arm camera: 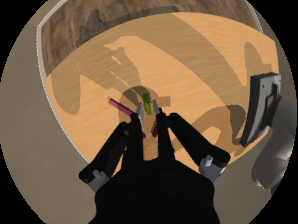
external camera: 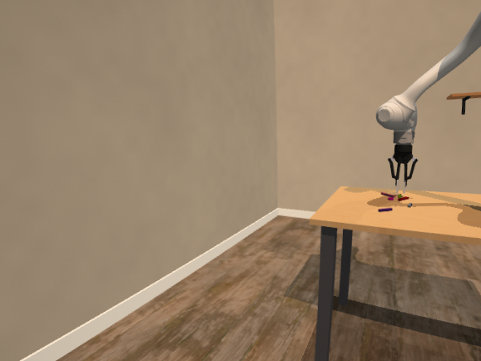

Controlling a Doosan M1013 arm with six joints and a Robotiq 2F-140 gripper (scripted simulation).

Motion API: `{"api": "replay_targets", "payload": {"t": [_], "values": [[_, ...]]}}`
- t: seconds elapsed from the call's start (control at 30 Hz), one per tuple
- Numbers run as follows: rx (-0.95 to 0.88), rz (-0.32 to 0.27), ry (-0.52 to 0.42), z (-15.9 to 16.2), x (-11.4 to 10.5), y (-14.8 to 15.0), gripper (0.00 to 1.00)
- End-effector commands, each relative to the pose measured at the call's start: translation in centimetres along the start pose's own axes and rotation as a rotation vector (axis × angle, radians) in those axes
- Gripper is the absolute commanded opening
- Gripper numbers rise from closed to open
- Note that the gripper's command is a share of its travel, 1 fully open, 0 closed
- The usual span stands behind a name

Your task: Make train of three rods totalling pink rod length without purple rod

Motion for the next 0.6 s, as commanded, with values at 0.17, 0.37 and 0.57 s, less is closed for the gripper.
{"api": "replay_targets", "payload": {"t": [0.17,0.37,0.57], "values": [[0.0,0.002,-0.003,0.15,0.16,0.13,0.15],[0.0,0.002,-0.003,0.15,0.25,0.13,0.15],[0.0,0.002,-0.003,0.16,0.7,0.13,0.15]]}}
Point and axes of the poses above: the point where the finger pads meet when closed, its own x axis out along the fingers, its own y axis across the jaws, z = x × y, the point moved 7 cm from there along -x, back along the fingers, and after that the axes turned 3 degrees about -x, right-handed, at the moved point
